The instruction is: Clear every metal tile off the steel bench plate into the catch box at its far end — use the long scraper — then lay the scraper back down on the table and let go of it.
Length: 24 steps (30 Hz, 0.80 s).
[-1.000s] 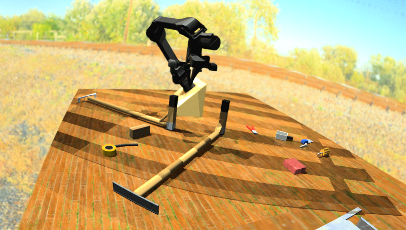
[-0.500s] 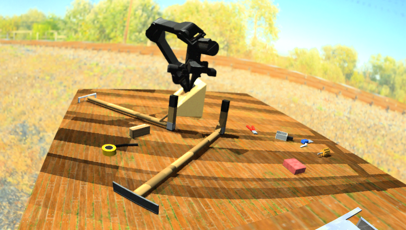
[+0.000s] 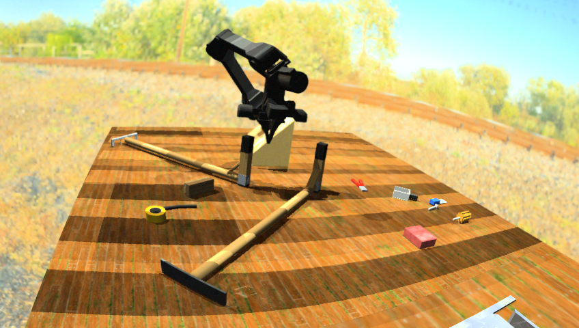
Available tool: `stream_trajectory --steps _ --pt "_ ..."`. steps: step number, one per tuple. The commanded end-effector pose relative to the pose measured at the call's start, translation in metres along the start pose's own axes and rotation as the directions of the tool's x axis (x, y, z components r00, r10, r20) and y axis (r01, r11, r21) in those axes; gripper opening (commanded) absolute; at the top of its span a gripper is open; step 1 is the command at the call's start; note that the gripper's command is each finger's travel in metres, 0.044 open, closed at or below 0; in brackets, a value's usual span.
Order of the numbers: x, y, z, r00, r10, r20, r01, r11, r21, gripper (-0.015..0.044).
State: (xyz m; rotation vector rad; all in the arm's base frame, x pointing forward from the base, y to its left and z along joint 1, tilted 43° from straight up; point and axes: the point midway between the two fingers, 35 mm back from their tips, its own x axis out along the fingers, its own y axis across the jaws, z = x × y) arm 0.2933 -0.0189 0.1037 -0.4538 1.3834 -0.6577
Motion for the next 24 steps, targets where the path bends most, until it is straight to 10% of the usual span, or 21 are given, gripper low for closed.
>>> stream_trajectory --steps 1,24 --pt "0.009 -0.001 -0.001 1.0 -0.006 0.001 0.006 1.0 -0.008 0.0" --pt "0.05 -0.008 -0.004 1.0 -0.01 0.004 0.01 1.0 -0.008 0.0"
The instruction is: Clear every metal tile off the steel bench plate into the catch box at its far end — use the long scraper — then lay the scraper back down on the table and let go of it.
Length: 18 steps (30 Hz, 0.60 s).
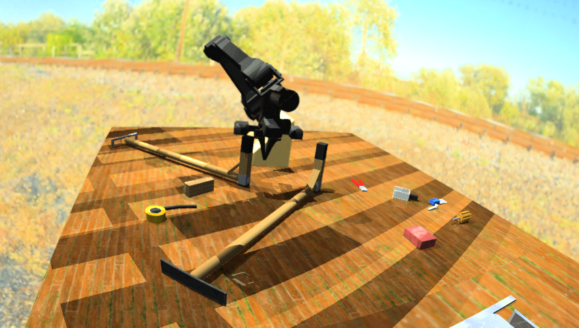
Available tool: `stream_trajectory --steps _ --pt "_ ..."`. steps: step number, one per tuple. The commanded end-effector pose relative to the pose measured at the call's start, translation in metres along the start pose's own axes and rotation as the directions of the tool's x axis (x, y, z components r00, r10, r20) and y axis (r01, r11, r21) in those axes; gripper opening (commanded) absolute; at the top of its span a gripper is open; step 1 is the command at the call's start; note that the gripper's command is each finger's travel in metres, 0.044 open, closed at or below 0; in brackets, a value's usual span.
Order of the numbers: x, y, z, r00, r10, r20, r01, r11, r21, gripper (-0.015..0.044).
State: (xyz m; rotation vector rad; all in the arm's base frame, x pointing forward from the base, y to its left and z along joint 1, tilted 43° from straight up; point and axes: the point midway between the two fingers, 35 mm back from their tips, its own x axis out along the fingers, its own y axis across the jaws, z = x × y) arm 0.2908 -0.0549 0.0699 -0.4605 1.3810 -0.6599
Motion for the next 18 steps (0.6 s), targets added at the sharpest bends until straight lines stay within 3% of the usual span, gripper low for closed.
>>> stream_trajectory --steps 1,18 --pt "0.001 -0.004 0.001 1.0 -0.004 0.001 0.004 1.0 -0.005 0.0" --pt "0.003 -0.028 0.006 1.0 0.006 -0.003 -0.006 1.0 -0.004 0.0"
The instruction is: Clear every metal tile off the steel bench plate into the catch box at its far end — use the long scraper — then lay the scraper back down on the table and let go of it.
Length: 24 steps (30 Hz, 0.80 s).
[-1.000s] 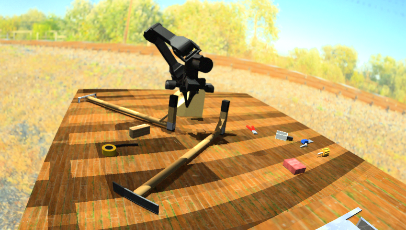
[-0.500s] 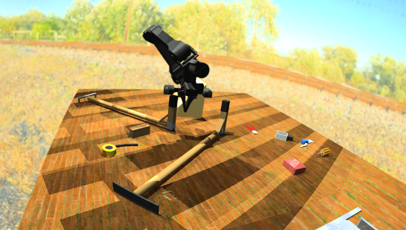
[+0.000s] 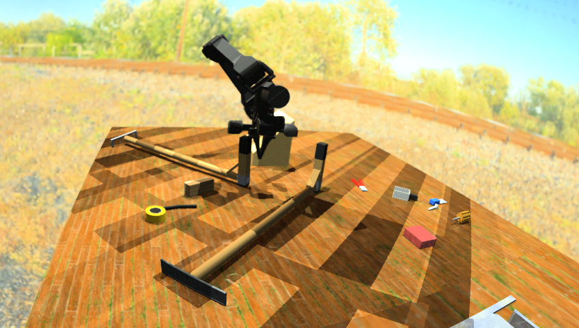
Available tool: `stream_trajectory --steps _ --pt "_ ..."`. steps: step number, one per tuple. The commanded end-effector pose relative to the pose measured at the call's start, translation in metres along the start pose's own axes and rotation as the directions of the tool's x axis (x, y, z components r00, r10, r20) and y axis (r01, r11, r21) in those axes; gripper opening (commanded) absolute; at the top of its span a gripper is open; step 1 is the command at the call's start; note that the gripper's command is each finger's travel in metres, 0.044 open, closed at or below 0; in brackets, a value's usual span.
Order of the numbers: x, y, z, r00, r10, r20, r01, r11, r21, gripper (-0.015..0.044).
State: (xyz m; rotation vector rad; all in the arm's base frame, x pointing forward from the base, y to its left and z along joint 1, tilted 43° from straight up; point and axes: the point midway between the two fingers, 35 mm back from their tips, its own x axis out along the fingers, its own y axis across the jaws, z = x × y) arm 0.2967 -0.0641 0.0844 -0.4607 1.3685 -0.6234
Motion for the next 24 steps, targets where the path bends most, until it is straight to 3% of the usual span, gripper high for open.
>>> stream_trajectory --steps 1,24 --pt "0.007 -0.014 -0.002 1.0 -0.018 -0.026 0.018 1.0 0.01 0.0" --pt "0.007 -0.049 0.001 1.0 -0.012 -0.026 0.012 1.0 0.011 0.0"
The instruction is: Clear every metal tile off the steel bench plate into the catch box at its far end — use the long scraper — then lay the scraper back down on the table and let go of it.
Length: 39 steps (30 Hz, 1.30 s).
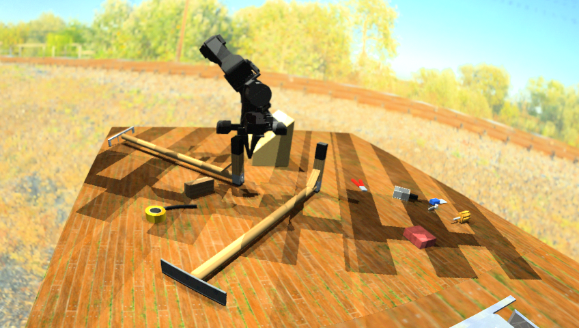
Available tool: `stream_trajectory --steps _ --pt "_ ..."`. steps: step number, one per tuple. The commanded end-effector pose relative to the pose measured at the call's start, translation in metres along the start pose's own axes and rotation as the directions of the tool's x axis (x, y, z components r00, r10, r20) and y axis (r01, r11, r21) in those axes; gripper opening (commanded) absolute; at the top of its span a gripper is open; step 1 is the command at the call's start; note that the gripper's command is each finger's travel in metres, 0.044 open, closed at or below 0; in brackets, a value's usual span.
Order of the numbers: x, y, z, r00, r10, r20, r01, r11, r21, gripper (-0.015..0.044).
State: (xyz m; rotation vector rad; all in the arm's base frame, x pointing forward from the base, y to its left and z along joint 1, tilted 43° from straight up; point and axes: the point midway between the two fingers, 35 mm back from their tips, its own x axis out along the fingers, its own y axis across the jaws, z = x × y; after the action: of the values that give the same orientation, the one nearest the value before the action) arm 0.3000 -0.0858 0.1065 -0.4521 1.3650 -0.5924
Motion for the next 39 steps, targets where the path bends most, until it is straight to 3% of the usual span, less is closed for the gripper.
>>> stream_trajectory --steps 1,39 --pt "0.009 -0.02 -0.007 0.999 -0.038 -0.038 0.039 0.999 0.02 0.0" --pt "0.006 -0.079 -0.01 0.998 -0.046 -0.034 0.047 0.999 0.02 0.0"
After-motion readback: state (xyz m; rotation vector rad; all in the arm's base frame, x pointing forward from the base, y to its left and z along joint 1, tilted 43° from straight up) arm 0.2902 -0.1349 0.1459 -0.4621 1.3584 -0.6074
